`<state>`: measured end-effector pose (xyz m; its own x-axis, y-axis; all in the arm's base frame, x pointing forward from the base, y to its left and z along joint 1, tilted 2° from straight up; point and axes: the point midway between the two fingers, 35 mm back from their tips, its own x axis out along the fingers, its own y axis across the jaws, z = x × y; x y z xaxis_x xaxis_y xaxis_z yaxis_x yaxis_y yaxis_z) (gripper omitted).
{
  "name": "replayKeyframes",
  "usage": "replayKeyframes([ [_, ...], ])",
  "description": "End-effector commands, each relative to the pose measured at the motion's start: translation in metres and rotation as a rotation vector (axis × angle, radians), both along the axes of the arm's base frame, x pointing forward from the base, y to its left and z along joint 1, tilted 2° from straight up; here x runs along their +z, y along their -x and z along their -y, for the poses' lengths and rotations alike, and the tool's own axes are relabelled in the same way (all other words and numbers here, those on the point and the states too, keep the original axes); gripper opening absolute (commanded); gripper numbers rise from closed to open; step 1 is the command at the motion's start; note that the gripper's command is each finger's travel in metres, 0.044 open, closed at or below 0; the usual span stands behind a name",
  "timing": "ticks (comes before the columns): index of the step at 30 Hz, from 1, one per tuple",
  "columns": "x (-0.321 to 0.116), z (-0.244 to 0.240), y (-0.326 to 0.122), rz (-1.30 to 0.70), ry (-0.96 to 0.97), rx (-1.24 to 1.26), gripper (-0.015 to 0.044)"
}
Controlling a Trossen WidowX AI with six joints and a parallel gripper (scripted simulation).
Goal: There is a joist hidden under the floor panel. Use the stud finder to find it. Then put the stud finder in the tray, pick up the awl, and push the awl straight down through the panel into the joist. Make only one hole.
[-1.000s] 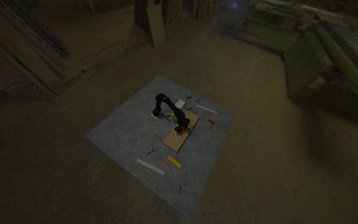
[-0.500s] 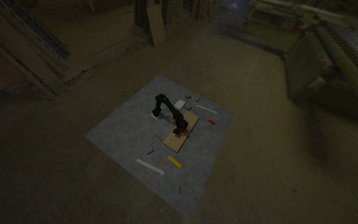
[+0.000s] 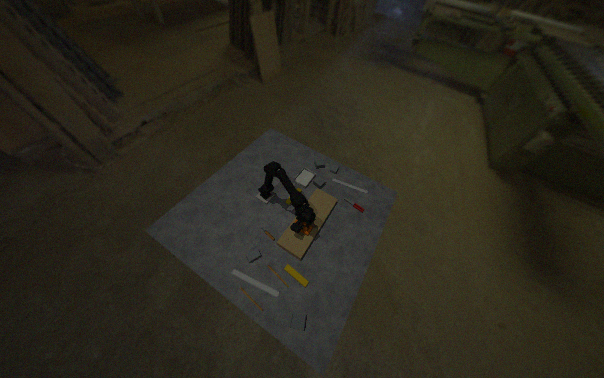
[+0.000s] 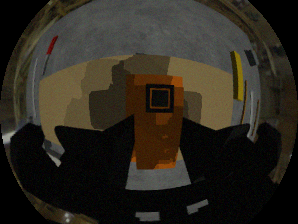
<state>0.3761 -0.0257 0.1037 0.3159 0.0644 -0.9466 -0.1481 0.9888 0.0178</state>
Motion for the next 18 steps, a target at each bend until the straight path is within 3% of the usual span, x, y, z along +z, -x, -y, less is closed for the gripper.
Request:
replayKeyframes([
  [1, 0.000, 0.010, -0.002, 0.000, 0.006, -0.005, 0.0000],
  [18, -0.001, 0.045, -0.007, 0.000, 0.009, -0.005, 0.0000],
])
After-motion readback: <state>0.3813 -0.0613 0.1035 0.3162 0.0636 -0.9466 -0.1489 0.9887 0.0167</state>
